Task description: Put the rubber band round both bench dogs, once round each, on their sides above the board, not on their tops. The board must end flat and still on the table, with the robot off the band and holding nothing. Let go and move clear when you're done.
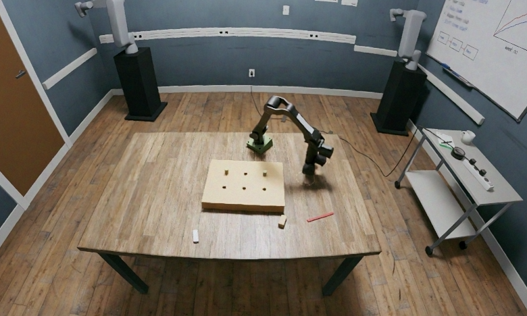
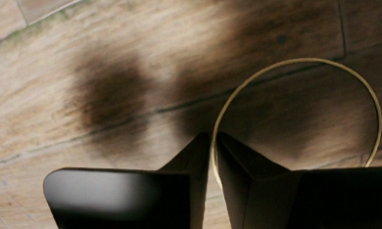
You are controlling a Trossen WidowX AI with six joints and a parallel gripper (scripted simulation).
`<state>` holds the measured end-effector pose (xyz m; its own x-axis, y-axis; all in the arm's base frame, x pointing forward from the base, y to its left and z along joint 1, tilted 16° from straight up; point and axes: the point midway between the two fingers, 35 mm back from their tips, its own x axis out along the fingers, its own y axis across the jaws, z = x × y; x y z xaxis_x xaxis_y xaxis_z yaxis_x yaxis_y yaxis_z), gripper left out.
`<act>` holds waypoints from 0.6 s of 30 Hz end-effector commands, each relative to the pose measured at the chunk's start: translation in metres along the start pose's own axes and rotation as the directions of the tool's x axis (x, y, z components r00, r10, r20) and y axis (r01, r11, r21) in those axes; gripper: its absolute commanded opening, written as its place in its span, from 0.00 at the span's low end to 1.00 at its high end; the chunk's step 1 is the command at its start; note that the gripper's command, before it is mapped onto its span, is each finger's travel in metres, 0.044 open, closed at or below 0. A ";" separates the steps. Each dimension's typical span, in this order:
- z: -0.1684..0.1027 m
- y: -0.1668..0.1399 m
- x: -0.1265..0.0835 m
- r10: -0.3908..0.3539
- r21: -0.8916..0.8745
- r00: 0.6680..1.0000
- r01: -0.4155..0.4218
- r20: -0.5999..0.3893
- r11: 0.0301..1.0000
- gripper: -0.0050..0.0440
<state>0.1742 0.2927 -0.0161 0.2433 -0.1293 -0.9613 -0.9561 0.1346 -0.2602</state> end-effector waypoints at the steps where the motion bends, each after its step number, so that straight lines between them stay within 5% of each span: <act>1: 0.002 -0.004 -0.003 -0.004 0.017 1.000 0.004 0.001 1.000 0.10; 9: 0.002 -0.004 -0.004 -0.004 0.017 1.000 0.004 0.000 1.000 0.10; 18: 0.012 -0.006 -0.030 -0.002 0.018 1.000 0.002 0.005 1.000 0.10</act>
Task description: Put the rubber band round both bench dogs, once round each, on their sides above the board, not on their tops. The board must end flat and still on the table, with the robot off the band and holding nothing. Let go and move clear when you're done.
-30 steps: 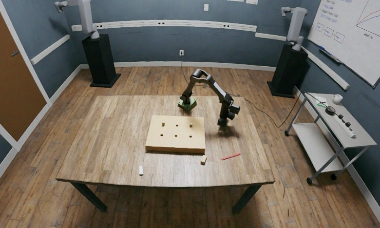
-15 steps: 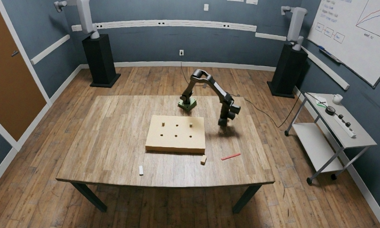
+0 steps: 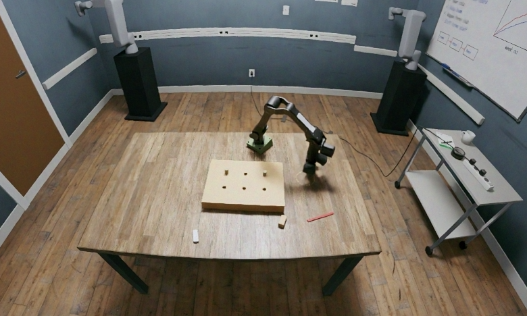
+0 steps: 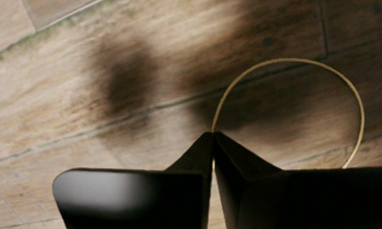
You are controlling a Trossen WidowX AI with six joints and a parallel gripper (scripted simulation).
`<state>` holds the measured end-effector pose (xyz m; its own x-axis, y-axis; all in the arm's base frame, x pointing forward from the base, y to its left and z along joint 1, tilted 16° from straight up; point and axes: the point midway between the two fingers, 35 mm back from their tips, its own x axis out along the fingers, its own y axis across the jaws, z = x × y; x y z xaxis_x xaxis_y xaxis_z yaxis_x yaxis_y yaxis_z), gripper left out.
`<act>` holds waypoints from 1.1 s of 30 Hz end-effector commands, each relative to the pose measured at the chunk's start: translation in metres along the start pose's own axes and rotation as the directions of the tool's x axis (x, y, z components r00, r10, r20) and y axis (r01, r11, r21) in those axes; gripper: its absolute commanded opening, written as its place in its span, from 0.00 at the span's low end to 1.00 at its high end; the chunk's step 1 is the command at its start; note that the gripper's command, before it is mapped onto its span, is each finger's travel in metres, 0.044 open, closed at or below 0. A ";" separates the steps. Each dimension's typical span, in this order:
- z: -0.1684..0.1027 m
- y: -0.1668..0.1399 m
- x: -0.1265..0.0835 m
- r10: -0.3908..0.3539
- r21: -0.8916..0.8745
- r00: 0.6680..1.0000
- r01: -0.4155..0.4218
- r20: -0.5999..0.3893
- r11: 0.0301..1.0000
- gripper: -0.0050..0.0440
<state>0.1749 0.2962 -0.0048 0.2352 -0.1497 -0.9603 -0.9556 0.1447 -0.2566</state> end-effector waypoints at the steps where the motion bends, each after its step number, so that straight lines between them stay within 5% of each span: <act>1: 0.010 -0.003 -0.023 -0.007 0.008 1.000 0.007 0.027 1.000 0.10; 13: 0.016 -0.004 -0.056 -0.006 0.006 1.000 0.006 0.028 1.000 0.00; 33: 0.017 -0.003 -0.115 -0.006 0.003 1.000 0.006 0.030 1.000 0.00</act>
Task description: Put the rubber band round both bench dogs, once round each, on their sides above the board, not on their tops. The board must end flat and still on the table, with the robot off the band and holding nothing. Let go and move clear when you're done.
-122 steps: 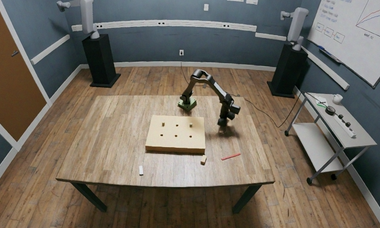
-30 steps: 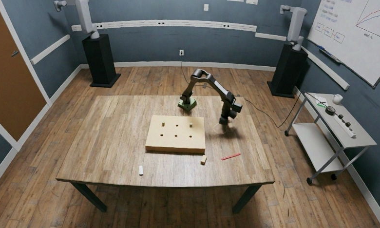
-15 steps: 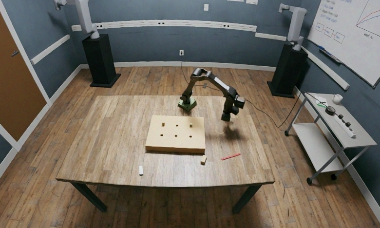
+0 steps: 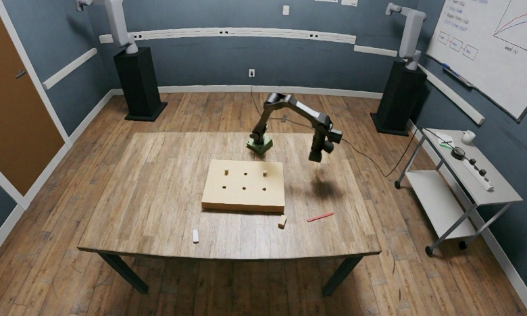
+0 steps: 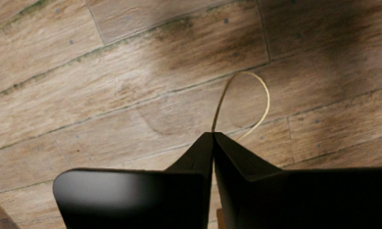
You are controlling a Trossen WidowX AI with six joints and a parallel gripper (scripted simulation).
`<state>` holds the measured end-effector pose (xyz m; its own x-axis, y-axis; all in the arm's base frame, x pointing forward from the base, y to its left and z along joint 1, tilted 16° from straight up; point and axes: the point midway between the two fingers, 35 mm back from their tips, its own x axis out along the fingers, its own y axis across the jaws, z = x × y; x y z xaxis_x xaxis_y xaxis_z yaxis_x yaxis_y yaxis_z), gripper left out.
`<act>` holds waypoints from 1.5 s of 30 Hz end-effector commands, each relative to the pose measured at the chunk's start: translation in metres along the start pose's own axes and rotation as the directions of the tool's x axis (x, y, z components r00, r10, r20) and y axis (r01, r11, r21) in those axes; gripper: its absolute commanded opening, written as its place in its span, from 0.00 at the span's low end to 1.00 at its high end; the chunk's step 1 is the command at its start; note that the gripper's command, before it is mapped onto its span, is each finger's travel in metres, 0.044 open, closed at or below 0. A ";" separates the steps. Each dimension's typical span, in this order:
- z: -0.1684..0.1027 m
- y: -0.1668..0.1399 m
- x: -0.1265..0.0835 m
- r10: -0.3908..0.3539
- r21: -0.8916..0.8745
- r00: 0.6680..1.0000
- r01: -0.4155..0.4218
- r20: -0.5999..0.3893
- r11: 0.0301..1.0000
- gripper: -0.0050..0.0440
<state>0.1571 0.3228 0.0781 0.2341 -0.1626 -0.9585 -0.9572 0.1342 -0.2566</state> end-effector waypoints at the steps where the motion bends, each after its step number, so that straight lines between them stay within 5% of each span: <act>1: 0.002 -0.003 -0.031 -0.005 0.014 0.999 0.004 0.043 1.000 0.00; 32: -0.021 0.002 -0.116 -0.002 0.010 0.998 0.001 0.059 1.000 0.00; 45: -0.036 -0.048 -0.101 0.012 0.147 0.997 -0.023 0.076 0.989 0.00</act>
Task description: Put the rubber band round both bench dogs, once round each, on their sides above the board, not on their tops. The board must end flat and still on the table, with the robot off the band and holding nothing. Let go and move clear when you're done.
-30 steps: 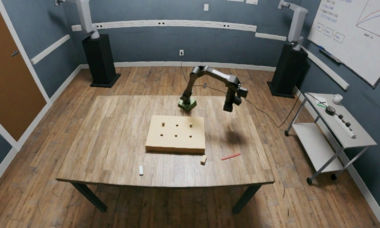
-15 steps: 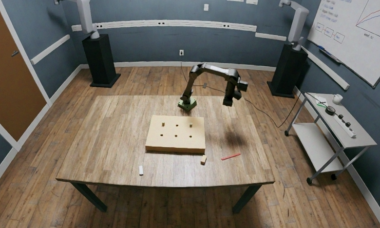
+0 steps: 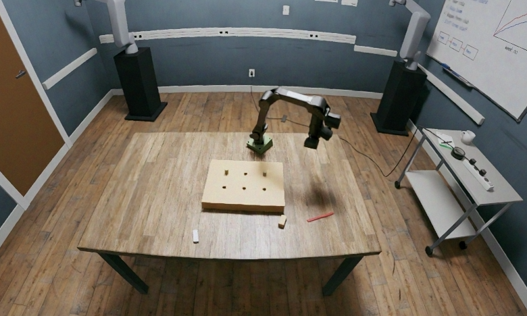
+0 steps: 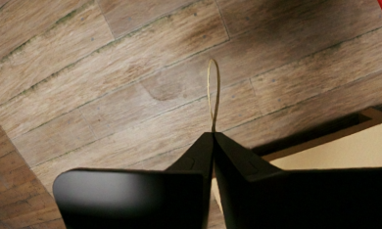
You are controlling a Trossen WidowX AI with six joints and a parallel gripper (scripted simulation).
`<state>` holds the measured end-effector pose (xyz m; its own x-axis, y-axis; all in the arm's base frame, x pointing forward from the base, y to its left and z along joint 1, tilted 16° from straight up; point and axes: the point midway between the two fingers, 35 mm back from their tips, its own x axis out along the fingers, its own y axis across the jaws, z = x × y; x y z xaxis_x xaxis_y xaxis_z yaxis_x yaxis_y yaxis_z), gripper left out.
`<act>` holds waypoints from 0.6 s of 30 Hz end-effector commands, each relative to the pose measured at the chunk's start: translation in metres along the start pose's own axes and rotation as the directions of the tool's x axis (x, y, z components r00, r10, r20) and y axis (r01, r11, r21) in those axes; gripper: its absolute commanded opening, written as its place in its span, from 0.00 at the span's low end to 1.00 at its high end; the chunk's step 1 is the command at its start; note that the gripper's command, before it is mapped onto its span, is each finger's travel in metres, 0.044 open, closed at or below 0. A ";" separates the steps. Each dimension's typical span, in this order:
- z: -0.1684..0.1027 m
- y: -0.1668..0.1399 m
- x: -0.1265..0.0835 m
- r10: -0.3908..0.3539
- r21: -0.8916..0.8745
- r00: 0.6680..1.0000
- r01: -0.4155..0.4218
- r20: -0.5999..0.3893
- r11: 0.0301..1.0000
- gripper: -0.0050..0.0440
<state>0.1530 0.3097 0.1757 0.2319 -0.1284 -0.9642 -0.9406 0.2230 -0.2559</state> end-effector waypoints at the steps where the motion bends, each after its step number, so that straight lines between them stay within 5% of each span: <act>1: -0.010 -0.034 -0.009 0.011 0.075 0.999 -0.014 0.043 0.997 0.00; 18: -0.072 -0.141 -0.002 0.048 0.320 0.998 -0.060 0.044 0.945 0.00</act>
<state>0.2487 0.2317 0.1997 0.1809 -0.1102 -0.9773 -0.8544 0.4746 -0.2117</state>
